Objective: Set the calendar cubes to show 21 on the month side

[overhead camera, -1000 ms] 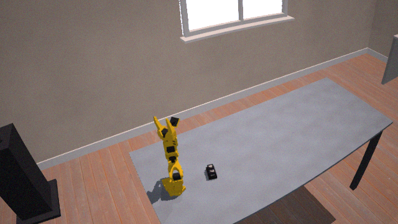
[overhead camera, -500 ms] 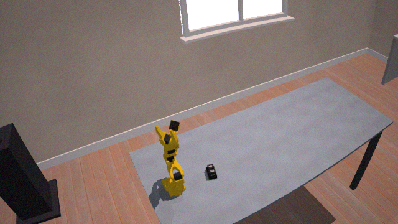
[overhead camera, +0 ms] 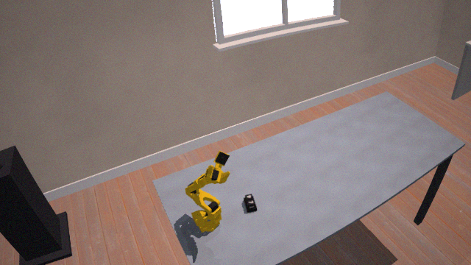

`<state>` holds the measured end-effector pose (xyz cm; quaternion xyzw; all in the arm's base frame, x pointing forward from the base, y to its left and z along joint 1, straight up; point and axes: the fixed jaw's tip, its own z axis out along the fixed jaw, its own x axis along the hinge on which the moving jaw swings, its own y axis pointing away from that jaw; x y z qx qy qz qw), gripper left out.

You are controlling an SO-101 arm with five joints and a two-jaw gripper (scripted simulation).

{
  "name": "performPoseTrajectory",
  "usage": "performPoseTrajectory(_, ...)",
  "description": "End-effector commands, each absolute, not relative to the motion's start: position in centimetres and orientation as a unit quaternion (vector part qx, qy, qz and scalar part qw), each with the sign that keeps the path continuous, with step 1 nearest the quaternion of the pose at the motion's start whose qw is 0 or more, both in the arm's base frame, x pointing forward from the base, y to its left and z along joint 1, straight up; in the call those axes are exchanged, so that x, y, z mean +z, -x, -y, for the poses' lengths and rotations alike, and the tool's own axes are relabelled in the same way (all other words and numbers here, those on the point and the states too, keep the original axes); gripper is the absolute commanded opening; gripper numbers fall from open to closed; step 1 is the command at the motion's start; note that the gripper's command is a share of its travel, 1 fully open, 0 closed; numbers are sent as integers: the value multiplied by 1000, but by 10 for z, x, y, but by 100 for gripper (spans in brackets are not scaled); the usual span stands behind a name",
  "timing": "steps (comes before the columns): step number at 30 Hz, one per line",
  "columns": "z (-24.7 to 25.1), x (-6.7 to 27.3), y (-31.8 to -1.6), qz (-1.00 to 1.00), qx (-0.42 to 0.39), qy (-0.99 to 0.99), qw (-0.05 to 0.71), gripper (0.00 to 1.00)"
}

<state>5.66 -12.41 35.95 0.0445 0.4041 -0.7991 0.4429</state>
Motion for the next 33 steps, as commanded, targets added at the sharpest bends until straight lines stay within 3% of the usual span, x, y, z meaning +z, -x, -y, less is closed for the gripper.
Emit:
performPoseTrajectory(1,134,338,-82,-490,-751,-11,444,35)
performPoseTrajectory(9,129,301,-113,-586,-678,68,438,35)
performPoseTrajectory(17,106,245,-144,-697,-556,209,401,35)
performPoseTrajectory(24,80,197,-157,-759,-438,338,343,35)
performPoseTrajectory(26,80,197,-157,-759,-438,338,343,35)
performPoseTrajectory(27,69,180,-159,-775,-388,386,316,35)
performPoseTrajectory(33,46,154,-160,-785,-295,479,259,35)
